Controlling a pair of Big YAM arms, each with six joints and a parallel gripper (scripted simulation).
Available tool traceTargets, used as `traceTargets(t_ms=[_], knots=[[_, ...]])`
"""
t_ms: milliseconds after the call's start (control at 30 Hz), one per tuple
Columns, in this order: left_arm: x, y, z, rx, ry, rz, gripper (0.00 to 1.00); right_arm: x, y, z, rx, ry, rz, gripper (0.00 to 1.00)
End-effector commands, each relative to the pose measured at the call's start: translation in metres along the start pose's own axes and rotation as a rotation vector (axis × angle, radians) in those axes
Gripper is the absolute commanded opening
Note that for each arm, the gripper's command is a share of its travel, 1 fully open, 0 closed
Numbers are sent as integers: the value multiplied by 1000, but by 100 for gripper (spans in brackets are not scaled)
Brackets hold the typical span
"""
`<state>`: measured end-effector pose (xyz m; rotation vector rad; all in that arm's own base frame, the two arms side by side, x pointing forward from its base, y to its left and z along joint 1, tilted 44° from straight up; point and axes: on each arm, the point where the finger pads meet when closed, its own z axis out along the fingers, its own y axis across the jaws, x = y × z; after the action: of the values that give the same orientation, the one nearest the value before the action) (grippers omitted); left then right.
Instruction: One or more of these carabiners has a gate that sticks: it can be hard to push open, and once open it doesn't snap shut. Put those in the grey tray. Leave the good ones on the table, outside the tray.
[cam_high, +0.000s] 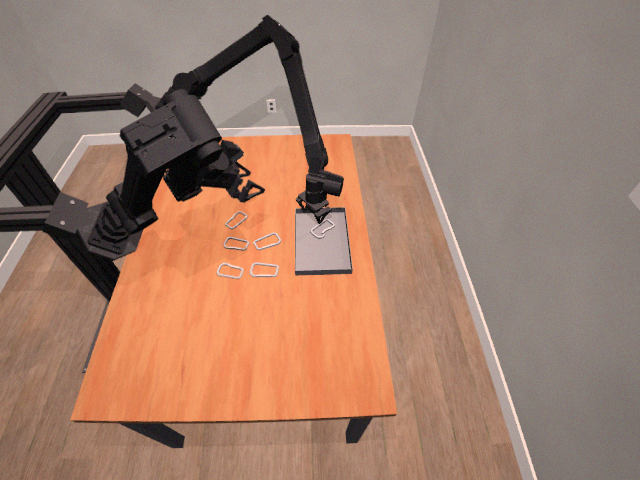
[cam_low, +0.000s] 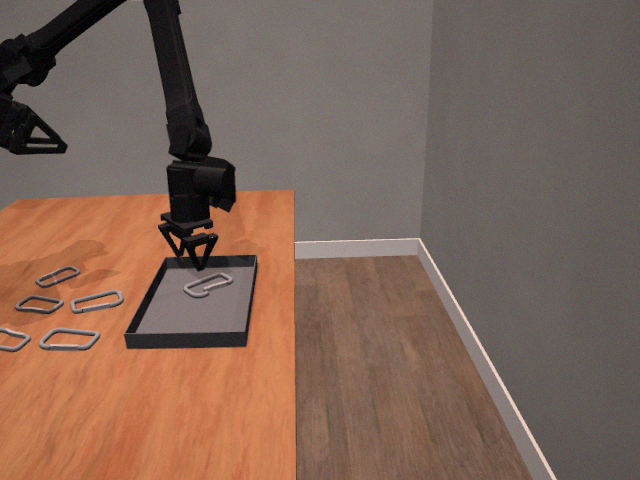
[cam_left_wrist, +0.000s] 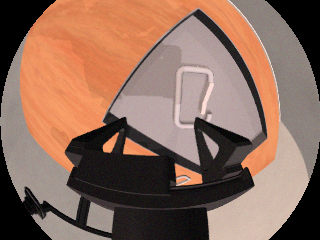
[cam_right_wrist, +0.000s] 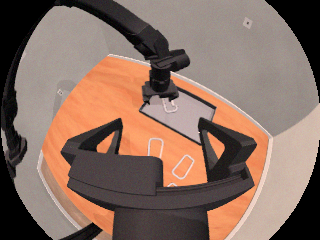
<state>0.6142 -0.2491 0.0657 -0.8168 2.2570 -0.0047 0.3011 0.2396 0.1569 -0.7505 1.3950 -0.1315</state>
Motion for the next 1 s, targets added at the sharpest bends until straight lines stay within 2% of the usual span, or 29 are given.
traceTargets(t_ms=[0, 67, 100, 133, 233, 267, 400, 467, 567, 733, 800, 967], knots=[[2, -8, -39, 29, -2, -4, 88, -3, -7, 0, 23, -13, 19, 100], [3, -6, -50, 29, -3, -4, 88, -3, -7, 0, 23, -13, 19, 100], [-7, -18, -55, 49, -13, -19, 88, -3, -7, 0, 23, -13, 19, 100], [-10, -13, -39, 33, -15, -18, 88, -3, -7, 0, 23, -13, 19, 100], [-11, -16, -38, 36, -16, -20, 88, -3, -7, 0, 23, -13, 19, 100], [-4, -15, -27, 26, -10, -12, 88, -3, -7, 0, 23, -13, 19, 100], [-11, -15, -23, 29, -17, -25, 88, -3, -7, 0, 23, -13, 19, 100], [-19, -19, -34, 46, -25, -34, 88, -8, -14, 1, 41, -28, 46, 100], [-19, -19, -34, 46, -25, -34, 88, -2, -20, 11, 45, 1, 60, 100], [-19, -19, -34, 46, -25, -34, 88, 10, -64, 39, 108, 50, 122, 100], [-19, -19, -34, 46, -25, -34, 88, 10, -64, 39, 108, 50, 122, 100], [-19, -19, -34, 46, -25, -34, 88, 31, -157, 69, 211, 111, 204, 100]])
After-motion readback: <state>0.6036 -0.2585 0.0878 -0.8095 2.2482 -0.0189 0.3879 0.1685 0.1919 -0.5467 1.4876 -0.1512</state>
